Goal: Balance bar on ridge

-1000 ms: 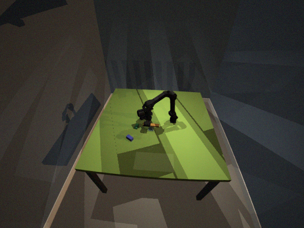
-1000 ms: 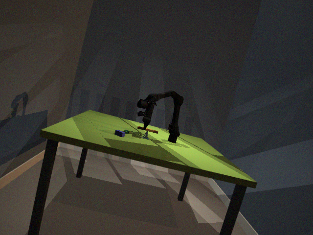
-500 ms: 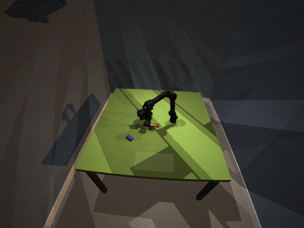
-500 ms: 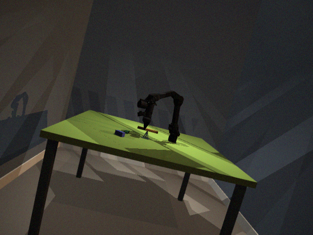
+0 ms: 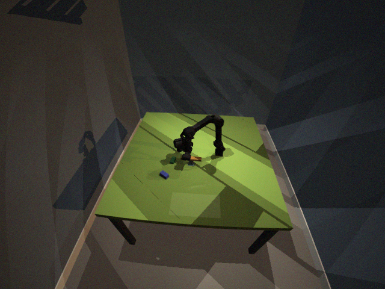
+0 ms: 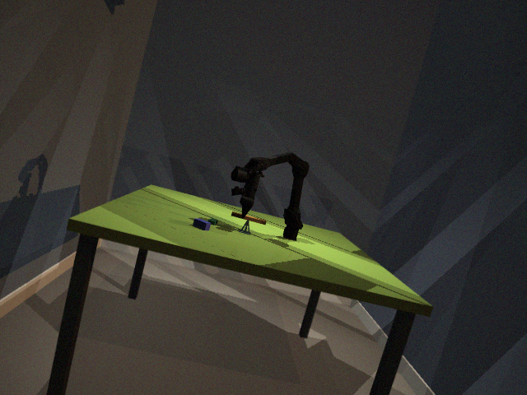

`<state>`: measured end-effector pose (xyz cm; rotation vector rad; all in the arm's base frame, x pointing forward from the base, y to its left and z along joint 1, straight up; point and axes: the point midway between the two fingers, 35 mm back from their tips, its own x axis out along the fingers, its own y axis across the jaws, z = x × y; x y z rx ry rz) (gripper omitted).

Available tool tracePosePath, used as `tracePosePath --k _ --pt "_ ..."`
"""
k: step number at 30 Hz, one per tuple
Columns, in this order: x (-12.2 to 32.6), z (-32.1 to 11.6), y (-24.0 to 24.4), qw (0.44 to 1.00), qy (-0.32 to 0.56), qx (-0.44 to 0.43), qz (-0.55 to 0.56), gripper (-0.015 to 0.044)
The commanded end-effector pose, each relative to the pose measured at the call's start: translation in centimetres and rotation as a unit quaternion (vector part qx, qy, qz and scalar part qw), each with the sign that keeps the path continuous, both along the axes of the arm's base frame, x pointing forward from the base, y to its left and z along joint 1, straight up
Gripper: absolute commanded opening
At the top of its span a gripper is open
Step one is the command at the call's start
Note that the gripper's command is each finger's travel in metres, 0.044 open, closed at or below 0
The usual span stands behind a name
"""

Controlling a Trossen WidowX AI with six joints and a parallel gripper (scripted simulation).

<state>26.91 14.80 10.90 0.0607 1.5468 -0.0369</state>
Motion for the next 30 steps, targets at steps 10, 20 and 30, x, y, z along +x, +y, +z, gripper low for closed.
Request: tracePosePath --k 10,20,30 --pt "0.0 0.0 0.0 1.0 0.0 0.0 0.0 0.0185" --pt "0.0 0.0 0.0 1.0 0.0 0.0 0.0 0.0342" --pt "0.3 2.7 0.2 1.0 0.0 0.0 0.0 0.044"
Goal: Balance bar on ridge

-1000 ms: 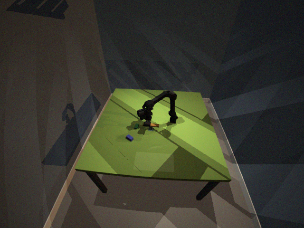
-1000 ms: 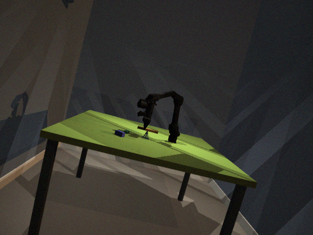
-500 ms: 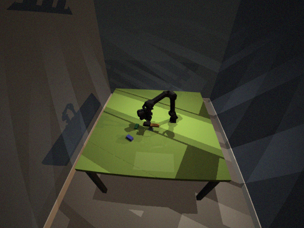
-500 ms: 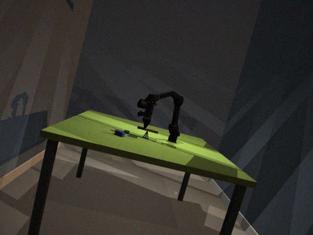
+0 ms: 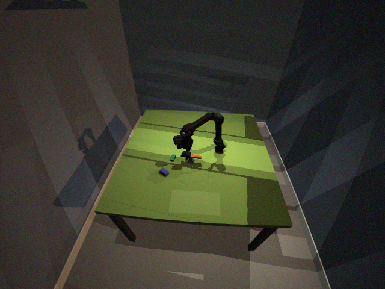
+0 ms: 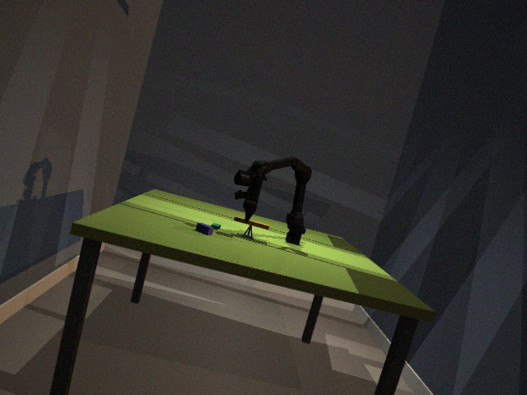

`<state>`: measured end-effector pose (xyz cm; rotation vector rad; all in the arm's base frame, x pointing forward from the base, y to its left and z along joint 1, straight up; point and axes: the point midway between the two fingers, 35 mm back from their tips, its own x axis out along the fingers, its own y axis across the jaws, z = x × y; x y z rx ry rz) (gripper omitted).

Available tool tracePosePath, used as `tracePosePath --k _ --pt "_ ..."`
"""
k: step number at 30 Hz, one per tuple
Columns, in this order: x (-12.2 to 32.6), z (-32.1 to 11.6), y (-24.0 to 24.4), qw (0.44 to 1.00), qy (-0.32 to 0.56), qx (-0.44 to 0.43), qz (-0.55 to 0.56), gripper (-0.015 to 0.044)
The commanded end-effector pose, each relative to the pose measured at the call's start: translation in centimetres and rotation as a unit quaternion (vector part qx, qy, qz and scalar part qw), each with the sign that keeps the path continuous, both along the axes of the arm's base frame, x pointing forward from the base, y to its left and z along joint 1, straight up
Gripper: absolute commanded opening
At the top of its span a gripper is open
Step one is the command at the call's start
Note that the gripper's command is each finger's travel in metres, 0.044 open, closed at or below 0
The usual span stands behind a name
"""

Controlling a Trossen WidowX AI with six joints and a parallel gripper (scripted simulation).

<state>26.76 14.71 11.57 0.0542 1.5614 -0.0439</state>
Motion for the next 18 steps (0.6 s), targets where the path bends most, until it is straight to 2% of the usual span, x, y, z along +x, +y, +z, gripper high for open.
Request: tracePosePath --k 1,7,18 --pt "0.5 3.2 0.3 1.0 -0.008 0.004 0.0 0.044" --pt "0.0 9.1 0.0 1.0 -0.007 0.004 0.0 0.044" --pt "-0.1 9.3 0.0 1.0 -0.007 0.004 0.0 0.044"
